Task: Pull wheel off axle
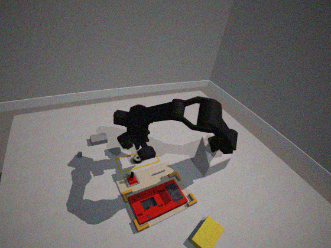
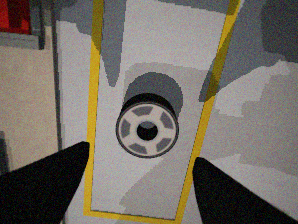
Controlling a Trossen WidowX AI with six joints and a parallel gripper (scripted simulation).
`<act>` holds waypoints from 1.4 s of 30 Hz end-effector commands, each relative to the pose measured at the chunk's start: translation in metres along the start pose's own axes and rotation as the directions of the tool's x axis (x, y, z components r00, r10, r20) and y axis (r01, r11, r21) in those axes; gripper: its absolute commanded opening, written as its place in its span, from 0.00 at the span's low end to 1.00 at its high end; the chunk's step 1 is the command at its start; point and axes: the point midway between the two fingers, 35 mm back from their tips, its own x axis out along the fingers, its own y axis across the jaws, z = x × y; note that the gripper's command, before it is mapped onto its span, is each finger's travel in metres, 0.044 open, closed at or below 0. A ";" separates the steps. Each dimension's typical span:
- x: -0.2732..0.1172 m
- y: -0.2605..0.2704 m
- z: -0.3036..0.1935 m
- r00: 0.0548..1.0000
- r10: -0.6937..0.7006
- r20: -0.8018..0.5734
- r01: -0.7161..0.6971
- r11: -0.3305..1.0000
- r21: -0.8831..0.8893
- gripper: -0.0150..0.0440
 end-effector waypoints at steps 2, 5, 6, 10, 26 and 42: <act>-0.031 -0.001 0.003 1.000 -0.011 0.021 0.011 1.000 -0.009 0.76; -0.028 0.000 -0.003 1.000 -0.012 0.027 0.012 1.000 -0.003 0.85; -0.036 0.003 -0.013 1.000 -0.013 0.026 0.013 1.000 -0.003 0.90; -0.067 0.024 -0.062 1.000 -0.014 0.020 0.014 1.000 -0.004 1.00; -0.075 0.033 -0.080 1.000 -0.012 0.017 0.012 1.000 -0.006 1.00; -0.075 0.033 -0.080 1.000 -0.012 0.017 0.012 1.000 -0.006 1.00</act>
